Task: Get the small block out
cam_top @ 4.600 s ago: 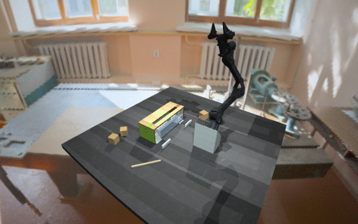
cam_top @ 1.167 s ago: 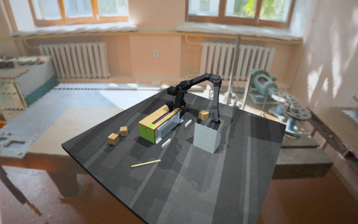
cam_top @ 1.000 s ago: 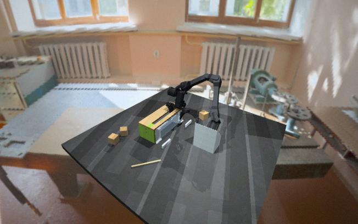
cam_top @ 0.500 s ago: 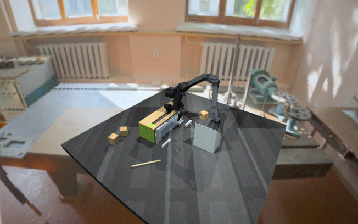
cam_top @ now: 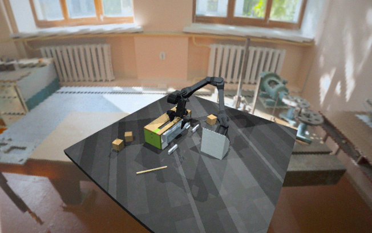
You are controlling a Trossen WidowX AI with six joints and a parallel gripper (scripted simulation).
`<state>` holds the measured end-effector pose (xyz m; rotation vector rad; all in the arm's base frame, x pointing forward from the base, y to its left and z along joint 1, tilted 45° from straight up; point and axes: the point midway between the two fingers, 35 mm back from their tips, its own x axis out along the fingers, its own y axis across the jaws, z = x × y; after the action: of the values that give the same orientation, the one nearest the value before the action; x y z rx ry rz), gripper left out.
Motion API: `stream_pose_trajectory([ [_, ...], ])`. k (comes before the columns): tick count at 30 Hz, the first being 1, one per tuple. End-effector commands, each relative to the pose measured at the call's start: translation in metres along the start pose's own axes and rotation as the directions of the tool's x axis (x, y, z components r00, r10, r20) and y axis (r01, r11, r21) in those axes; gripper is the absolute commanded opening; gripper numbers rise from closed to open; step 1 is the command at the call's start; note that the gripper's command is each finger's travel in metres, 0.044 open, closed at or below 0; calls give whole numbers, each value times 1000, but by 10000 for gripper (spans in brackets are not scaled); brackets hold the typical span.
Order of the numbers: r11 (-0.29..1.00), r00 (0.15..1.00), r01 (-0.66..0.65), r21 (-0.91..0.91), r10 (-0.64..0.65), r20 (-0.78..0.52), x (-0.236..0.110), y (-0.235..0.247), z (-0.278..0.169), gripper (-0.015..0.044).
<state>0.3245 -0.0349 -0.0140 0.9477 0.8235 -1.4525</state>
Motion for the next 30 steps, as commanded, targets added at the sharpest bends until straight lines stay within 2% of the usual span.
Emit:
stream_pose_trajectory([
  [1, 1000, 1000, 4, 0, -4, -6, 5, -1, -13, 400],
  [30, 1000, 1000, 2, 1, -2, -11, 33, -1, -95, 400],
])
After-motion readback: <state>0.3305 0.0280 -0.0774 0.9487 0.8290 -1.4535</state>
